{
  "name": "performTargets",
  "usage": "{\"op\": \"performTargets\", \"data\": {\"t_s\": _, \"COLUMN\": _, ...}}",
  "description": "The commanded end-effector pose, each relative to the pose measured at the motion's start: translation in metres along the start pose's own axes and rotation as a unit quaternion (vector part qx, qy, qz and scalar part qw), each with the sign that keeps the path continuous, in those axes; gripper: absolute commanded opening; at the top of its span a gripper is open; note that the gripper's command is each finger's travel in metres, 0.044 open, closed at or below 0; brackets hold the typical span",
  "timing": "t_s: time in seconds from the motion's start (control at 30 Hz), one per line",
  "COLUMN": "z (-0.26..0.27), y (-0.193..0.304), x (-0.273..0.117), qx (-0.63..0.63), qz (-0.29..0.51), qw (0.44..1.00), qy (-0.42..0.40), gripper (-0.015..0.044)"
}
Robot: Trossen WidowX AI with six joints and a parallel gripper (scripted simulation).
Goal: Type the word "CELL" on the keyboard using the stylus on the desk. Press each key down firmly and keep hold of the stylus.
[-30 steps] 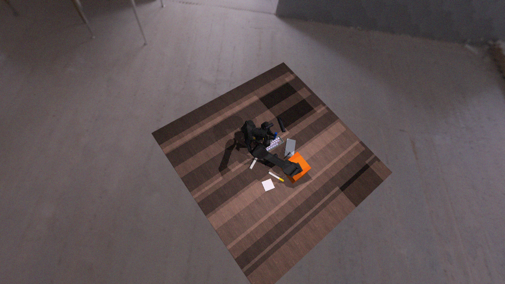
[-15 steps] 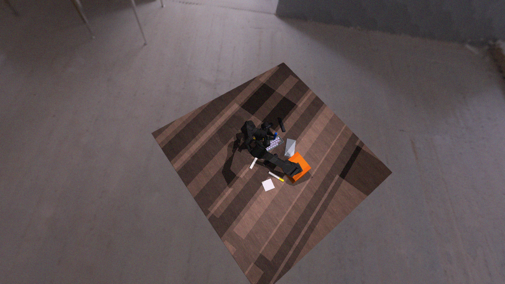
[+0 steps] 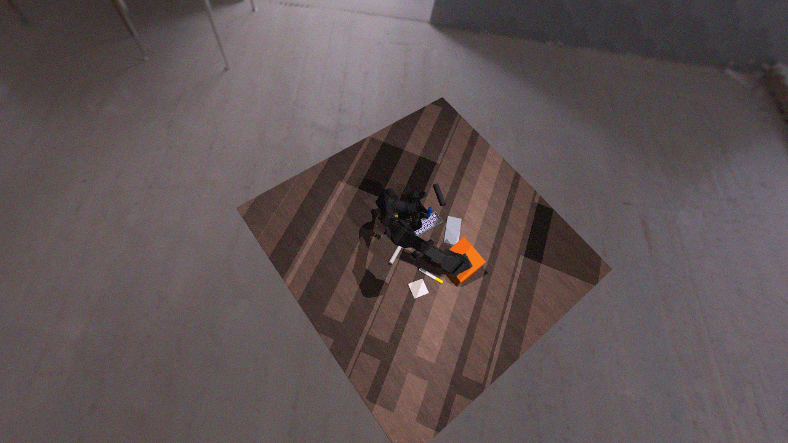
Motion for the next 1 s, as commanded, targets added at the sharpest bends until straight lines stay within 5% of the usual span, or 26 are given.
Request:
{"op": "performTargets", "data": {"t_s": 0.0, "z": 0.0, "y": -0.003, "x": 0.002, "qx": 0.002, "qz": -0.001, "qw": 1.0, "qy": -0.001, "gripper": 0.0081}}
{"op": "performTargets", "data": {"t_s": 0.97, "z": 0.008, "y": 0.026, "x": -0.014, "qx": 0.002, "qz": 0.0, "qw": 1.0, "qy": -0.001, "gripper": 0.0081}}
Point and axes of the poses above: the point midway between the two fingers, 35 mm back from their tips, its own x axis out along the fingers, its own z axis across the jaws, y = z × x, the point moved 2 cm from there along -x, back along the fingers, and after that the axes turned 13 degrees about -x, right-handed, at the moved point
